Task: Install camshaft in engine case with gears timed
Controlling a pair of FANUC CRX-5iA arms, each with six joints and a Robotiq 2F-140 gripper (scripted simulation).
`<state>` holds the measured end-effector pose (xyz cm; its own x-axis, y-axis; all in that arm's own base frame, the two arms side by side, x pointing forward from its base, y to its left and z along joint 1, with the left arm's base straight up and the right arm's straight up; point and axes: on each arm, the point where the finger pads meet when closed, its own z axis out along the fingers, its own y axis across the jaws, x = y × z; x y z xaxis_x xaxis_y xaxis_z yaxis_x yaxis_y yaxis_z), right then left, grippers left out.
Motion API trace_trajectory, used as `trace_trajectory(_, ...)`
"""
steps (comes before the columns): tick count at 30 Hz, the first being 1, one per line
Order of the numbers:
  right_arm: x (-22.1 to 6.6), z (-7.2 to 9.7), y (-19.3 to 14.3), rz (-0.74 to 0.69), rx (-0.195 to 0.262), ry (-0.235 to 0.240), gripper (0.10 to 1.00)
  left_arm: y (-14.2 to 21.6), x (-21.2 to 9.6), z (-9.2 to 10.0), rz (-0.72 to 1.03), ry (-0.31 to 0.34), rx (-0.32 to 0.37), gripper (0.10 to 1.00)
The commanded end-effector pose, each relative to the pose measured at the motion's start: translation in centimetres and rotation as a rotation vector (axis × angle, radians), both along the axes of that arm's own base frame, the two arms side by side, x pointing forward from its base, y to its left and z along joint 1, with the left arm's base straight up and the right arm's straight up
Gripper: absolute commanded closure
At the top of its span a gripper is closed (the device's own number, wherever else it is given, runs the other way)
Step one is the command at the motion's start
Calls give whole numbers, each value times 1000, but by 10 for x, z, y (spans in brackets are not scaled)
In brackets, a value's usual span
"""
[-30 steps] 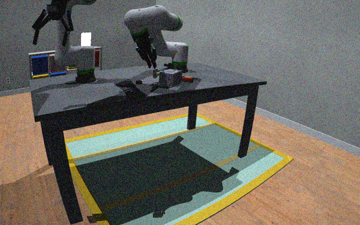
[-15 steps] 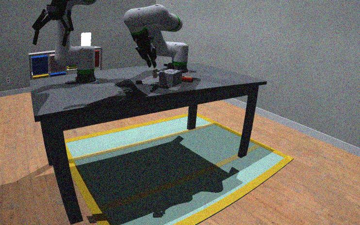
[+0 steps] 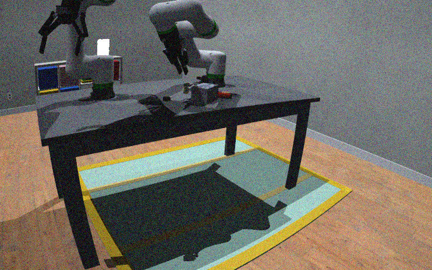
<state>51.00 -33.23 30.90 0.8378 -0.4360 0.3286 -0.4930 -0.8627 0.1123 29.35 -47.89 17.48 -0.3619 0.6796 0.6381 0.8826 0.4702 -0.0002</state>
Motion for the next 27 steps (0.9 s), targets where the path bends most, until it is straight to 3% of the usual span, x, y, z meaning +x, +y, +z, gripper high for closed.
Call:
trace_trajectory(1,0,1,0,0,-1,-2,98,0,0,5,0,0,0,831)
trace_trajectory(11,0,1,0,0,-1,-2,98,0,0,23,0,0,0,831)
trace_trajectory(27,0,1,0,0,-1,-2,98,0,0,24,0,0,0,831)
